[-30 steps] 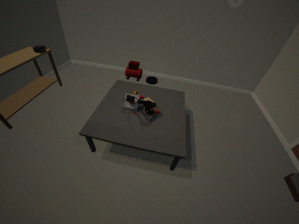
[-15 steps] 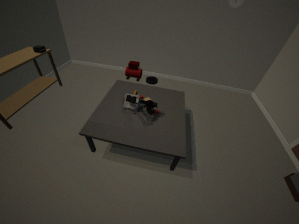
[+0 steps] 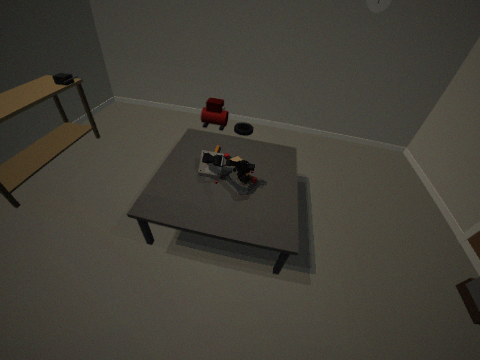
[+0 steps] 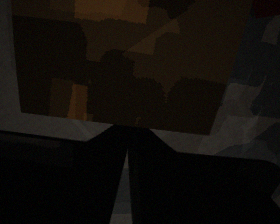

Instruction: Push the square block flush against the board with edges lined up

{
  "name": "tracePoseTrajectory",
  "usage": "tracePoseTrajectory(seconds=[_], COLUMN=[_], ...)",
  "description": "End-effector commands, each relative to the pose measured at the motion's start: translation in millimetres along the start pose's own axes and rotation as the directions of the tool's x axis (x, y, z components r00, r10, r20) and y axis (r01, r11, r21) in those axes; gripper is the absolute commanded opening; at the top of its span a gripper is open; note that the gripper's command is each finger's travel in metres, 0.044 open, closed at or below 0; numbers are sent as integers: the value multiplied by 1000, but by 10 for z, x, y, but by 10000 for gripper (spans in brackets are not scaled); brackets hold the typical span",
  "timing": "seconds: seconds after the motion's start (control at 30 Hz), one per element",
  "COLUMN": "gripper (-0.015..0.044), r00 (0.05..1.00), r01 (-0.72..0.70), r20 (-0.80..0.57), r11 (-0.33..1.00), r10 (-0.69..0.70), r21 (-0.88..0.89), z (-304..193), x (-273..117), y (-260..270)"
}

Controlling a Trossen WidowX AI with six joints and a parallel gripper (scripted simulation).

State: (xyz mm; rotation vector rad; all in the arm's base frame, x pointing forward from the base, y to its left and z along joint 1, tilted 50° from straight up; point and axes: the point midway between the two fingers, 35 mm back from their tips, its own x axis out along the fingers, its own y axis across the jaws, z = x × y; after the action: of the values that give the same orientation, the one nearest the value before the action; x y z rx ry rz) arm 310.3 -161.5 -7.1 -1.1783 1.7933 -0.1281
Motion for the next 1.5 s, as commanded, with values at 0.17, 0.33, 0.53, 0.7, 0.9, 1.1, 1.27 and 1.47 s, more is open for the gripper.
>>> tracePoseTrajectory(seconds=[0.17,0.33,0.53,0.7,0.9,1.1,1.27,1.47], gripper=[0,0,0,0,0,0,0,0], r00=[1000,1000,1000,1000,1000,1000,1000,1000], r01=[-4,-4,-4,-4,-3,-3,-3,-3], r20=[2,2,3,3,3,2,2,2], r11=[1000,1000,1000,1000,1000,1000,1000,1000], r10=[4,4,4,4,3,3,3,3], r21=[4,4,4,5,5,5,5,5], z=[153,235,333,415,513,612,628,541], x=[6,6,6,6,7,8,9,9], y=[4,5,10,18,30,46,50,41])
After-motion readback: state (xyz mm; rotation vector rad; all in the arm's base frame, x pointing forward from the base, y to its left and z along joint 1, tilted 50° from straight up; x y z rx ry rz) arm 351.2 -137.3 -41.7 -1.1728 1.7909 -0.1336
